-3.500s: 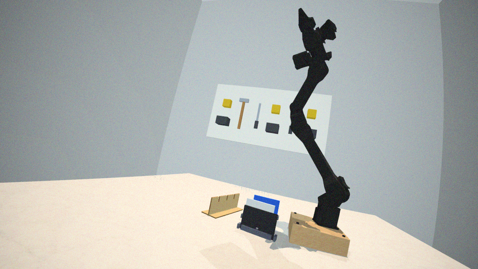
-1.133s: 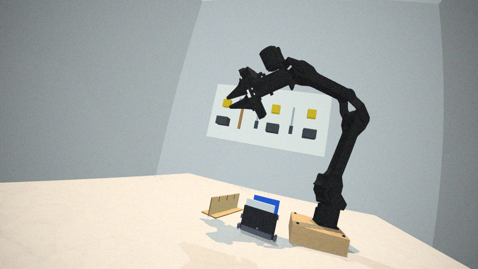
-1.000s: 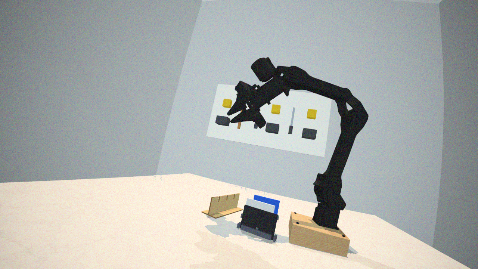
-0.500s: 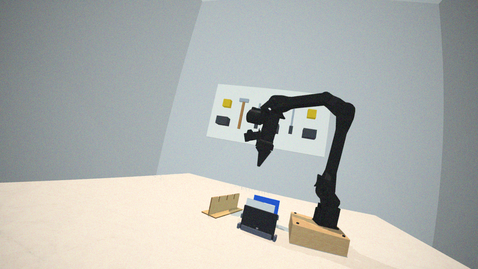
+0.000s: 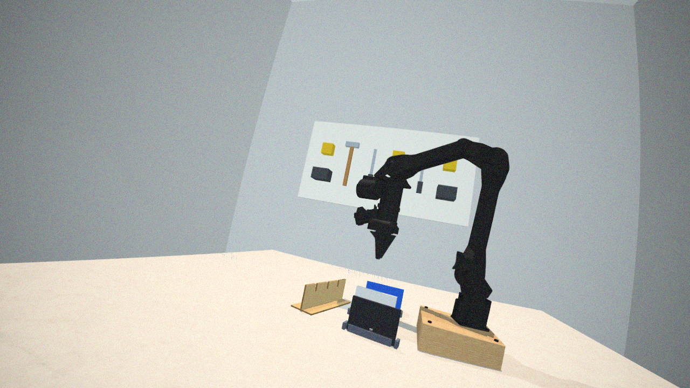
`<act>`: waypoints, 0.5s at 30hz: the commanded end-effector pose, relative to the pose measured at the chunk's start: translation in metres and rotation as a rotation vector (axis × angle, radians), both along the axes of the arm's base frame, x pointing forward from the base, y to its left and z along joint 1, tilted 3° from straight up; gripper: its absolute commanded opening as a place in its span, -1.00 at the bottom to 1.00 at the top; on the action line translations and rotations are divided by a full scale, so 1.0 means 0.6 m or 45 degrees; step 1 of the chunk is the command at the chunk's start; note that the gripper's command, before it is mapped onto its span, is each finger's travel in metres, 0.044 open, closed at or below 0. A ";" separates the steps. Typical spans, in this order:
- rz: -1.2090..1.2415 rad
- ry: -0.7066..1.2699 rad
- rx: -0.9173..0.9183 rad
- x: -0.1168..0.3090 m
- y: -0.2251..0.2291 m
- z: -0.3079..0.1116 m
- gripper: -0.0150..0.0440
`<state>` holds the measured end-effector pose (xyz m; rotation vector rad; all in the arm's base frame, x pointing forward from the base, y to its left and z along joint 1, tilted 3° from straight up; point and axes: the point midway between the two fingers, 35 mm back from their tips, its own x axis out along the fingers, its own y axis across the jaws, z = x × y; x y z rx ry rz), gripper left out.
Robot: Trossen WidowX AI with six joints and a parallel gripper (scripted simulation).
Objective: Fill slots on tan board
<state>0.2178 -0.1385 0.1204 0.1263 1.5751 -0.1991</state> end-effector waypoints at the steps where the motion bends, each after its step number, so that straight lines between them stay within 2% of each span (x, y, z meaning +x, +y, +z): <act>1: -0.008 0.018 0.020 -0.009 0.009 -0.054 0.14; 15: -0.008 0.018 0.020 -0.009 0.002 -0.085 0.14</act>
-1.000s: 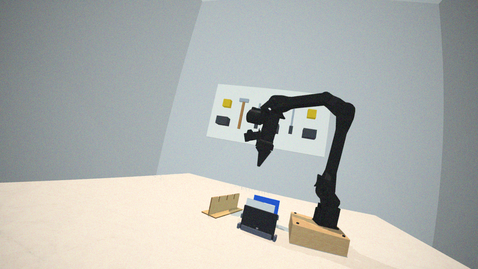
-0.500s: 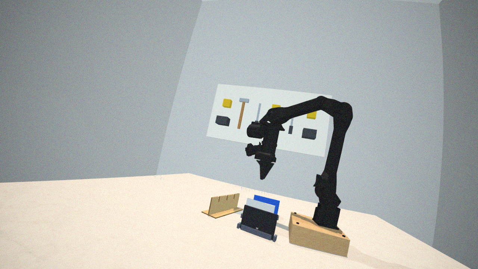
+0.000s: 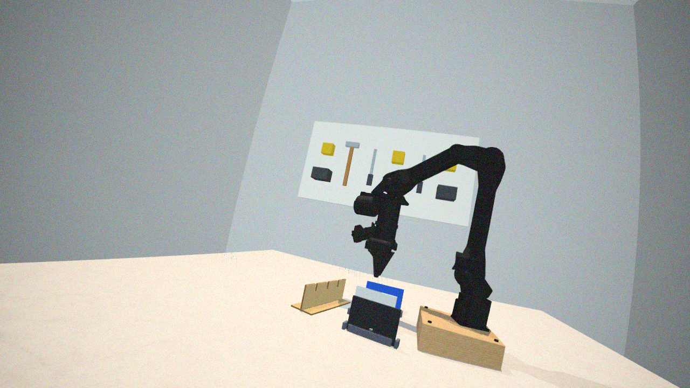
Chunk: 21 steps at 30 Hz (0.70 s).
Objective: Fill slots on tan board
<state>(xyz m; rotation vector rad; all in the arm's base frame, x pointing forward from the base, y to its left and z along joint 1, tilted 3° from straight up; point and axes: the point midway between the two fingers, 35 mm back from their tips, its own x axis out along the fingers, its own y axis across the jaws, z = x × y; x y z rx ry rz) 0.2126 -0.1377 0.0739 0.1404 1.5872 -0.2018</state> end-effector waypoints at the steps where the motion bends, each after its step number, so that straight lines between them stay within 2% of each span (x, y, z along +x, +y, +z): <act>1: 0.006 0.003 0.009 0.000 0.001 -0.009 0.14; 21: 0.006 0.003 0.009 -0.001 -0.001 -0.054 0.14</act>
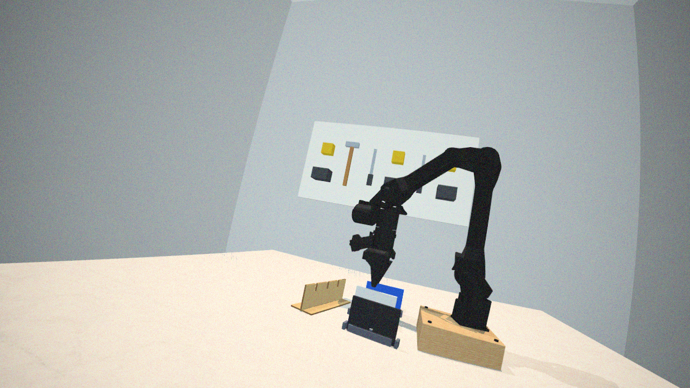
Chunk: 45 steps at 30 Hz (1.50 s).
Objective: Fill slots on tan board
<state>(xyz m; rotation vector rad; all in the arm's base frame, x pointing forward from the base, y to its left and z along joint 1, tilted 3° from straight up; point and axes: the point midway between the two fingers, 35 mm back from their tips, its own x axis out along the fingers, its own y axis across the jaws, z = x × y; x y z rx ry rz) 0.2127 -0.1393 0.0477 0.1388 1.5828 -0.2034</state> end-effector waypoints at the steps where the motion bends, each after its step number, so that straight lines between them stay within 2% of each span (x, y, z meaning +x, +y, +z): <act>1: 0.006 0.009 0.012 -0.002 0.002 -0.013 0.14; 23: 0.006 0.009 0.012 -0.004 0.000 -0.064 0.14; 29: 0.006 0.009 0.012 -0.004 0.000 -0.064 -0.40; 33: 0.006 0.009 0.012 -0.004 0.000 -0.064 -0.49; 45: 0.006 0.009 0.012 -0.003 0.001 -0.048 -0.49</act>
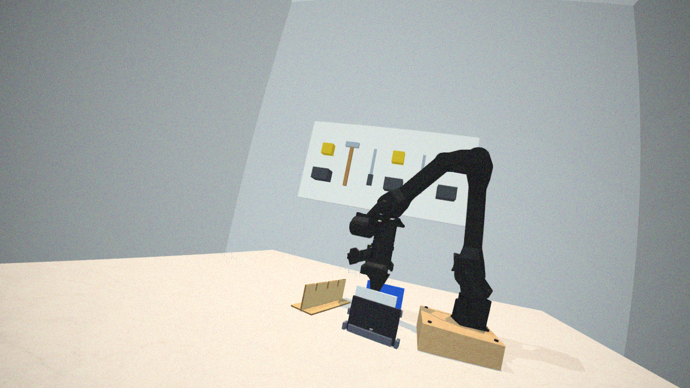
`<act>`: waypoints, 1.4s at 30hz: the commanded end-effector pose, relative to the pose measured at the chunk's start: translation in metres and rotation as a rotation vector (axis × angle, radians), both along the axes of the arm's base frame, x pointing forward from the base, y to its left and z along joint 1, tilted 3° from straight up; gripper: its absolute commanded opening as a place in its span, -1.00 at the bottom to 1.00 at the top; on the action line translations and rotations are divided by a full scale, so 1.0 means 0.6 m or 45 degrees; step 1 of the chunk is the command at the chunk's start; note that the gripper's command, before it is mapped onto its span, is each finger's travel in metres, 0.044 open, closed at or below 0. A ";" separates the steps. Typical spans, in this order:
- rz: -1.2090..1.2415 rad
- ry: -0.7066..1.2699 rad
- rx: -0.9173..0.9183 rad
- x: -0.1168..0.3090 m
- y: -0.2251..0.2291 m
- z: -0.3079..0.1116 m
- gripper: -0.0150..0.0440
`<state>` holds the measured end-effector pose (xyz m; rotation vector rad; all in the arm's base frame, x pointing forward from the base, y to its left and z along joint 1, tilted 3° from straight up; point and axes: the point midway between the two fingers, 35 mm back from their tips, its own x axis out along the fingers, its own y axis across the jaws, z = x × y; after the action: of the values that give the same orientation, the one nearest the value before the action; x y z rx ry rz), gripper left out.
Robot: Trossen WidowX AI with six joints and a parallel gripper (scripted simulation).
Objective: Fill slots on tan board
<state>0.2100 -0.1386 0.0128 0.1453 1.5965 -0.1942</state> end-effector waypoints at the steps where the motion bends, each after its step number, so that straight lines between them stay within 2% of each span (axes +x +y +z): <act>1: 0.004 -0.007 -0.002 0.002 0.000 0.013 -0.49; 42: 0.004 -0.008 -0.002 0.006 0.003 0.156 -0.49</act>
<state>0.2132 -0.1369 0.0984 0.1397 1.5983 -0.1878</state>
